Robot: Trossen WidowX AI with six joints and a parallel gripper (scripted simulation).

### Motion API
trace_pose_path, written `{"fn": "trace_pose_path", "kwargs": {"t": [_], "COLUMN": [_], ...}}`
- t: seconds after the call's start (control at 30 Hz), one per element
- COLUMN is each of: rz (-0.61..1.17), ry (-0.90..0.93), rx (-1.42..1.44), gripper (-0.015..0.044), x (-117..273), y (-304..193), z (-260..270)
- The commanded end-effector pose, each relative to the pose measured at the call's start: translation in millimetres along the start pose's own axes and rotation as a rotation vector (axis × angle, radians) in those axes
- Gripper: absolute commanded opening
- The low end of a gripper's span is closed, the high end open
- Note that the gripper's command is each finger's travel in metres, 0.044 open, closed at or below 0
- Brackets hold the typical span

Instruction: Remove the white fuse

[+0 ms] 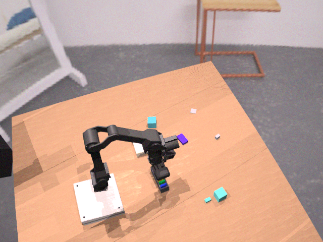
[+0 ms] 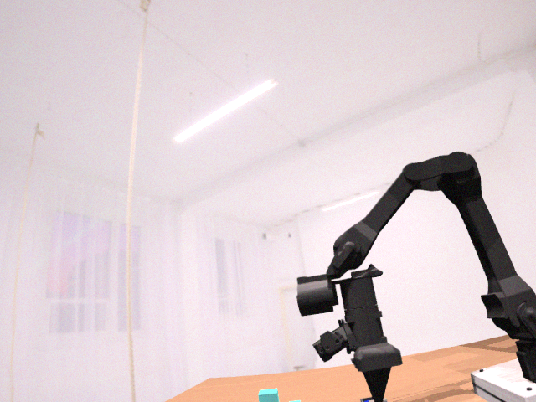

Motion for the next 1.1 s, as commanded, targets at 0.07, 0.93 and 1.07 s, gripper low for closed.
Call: {"fn": "trace_pose_path", "kwargs": {"t": [0.07,0.93,1.07], "rz": [0.001,0.001,0.001], "ry": [0.002,0.003,0.003], "rx": [0.001,0.003,0.003], "gripper": [0.0000,0.0000,0.0000], "x": [3.2,16.9,23.6], "y": [-0.3,-0.6,-0.5], "z": [0.3,0.4,0.3]}}
Point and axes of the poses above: the point midway between the two fingers, 35 mm back from their tips, its own x axis back along the fingers, its own z axis across the jaws, y = z × x, the point moved 3 cm from there along x, back along the fingers, and after that the axes turned 10 degrees about x, right-handed, at the moved point
